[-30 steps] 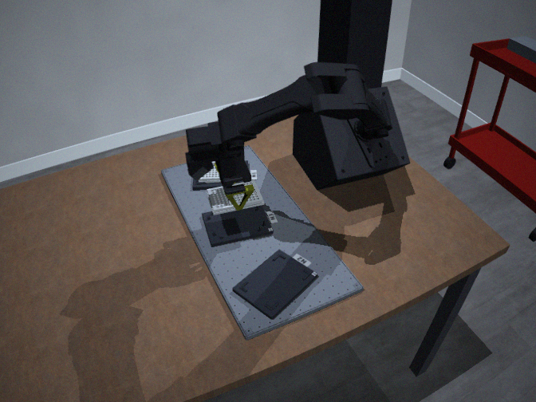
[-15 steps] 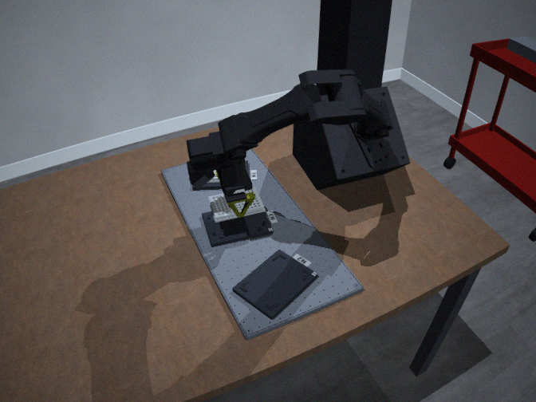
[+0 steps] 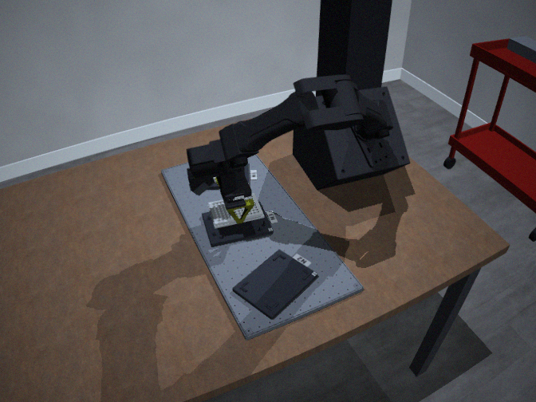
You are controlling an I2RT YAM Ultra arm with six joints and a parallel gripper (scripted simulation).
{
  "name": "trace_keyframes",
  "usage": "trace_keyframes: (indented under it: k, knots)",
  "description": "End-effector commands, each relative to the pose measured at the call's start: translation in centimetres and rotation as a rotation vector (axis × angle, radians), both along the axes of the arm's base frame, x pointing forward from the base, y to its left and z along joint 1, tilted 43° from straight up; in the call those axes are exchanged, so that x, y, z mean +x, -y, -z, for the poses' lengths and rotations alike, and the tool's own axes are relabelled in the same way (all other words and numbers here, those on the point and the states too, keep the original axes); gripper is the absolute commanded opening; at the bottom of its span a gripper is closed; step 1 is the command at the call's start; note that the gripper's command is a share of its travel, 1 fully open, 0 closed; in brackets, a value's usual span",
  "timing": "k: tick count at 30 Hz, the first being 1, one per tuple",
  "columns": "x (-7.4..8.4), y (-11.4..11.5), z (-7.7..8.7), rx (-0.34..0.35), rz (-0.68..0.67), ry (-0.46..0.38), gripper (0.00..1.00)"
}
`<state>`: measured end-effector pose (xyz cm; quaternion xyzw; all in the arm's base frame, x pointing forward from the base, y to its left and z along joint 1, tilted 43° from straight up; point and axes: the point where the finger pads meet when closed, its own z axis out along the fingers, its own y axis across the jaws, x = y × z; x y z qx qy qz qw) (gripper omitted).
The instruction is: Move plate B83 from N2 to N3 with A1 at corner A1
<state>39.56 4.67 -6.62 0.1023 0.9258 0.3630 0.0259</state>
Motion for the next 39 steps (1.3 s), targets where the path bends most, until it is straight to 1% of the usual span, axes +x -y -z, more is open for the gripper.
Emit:
trace_keyframes:
  k: [1, 11, 14, 39]
  knots:
    - [0.5, 0.2, 0.1, -0.003, 0.017, 0.014, 0.00]
    - [0.8, -0.9, 1.3, -0.002, 0.017, 0.014, 0.00]
    - [0.8, -1.0, 1.4, -0.002, 0.017, 0.014, 0.00]
    - [0.7, -1.2, 1.5, -0.002, 0.017, 0.014, 0.00]
